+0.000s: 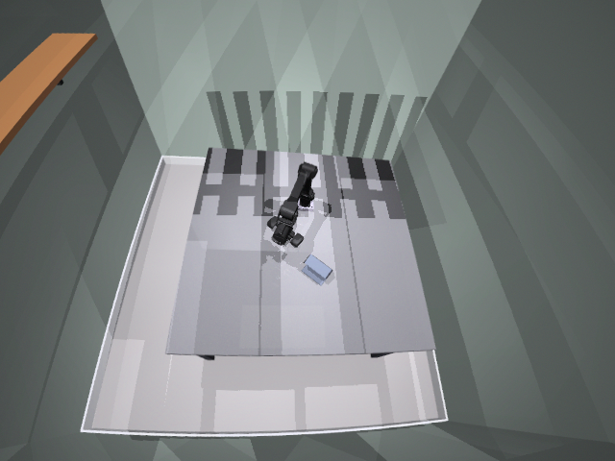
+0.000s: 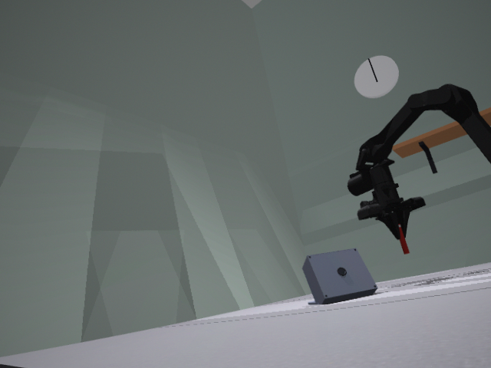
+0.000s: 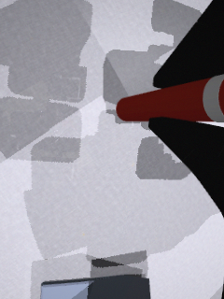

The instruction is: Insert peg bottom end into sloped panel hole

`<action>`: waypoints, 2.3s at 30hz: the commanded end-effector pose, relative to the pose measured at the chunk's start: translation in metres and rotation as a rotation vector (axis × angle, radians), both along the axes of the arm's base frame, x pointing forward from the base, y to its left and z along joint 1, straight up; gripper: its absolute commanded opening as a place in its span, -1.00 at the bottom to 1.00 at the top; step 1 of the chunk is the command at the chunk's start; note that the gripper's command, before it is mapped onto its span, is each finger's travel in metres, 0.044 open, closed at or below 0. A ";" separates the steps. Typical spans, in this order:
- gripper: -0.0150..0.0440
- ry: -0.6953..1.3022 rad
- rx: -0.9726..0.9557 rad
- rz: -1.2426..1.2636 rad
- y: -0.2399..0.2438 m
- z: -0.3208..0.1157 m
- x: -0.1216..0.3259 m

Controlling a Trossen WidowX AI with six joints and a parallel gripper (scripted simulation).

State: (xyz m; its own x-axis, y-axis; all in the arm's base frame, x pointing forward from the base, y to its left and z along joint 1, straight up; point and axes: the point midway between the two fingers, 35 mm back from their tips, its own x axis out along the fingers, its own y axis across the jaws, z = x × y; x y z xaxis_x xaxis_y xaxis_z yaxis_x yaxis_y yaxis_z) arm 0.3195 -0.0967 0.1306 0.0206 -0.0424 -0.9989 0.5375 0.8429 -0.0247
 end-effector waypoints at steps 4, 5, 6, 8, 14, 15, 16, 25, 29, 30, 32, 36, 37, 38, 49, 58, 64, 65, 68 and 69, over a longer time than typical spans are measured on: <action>-0.49 0.016 -0.031 0.068 0.007 -0.004 0.001; -0.49 0.018 -0.035 0.077 0.008 -0.005 0.001; -0.49 0.019 -0.039 0.086 0.009 -0.005 0.002; -0.49 0.022 -0.047 0.103 0.011 -0.006 0.002; -0.49 0.031 -0.070 0.155 0.017 -0.008 0.004; -0.49 0.032 -0.074 0.164 0.018 -0.008 0.004; -0.49 0.034 -0.078 0.172 0.019 -0.008 0.004; -0.49 0.046 -0.114 0.250 0.029 -0.011 0.006; -0.49 0.051 -0.130 0.285 0.033 -0.012 0.007; -0.49 0.053 -0.135 0.293 0.034 -0.012 0.007; -0.49 0.055 -0.143 0.311 0.036 -0.013 0.008; -0.49 0.061 -0.159 0.345 0.040 -0.014 0.009; -0.49 0.062 -0.163 0.354 0.041 -0.014 0.009; -0.49 0.063 -0.167 0.363 0.042 -0.015 0.009; -0.49 0.077 -0.212 0.457 0.054 -0.017 0.011; -0.49 0.089 -0.250 0.534 0.063 -0.019 0.012; -0.49 0.096 -0.275 0.586 0.070 -0.021 0.013; -0.49 0.097 -0.280 0.594 0.071 -0.021 0.013; -0.49 0.101 -0.292 0.620 0.074 -0.021 0.013; -0.49 0.102 -0.297 0.628 0.075 -0.021 0.013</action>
State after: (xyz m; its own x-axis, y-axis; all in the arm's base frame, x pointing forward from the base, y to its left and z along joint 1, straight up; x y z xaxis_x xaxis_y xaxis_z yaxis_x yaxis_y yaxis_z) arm 0.3346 -0.0248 0.1125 0.0406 -0.3082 -0.9504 -0.0300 0.9504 -0.3095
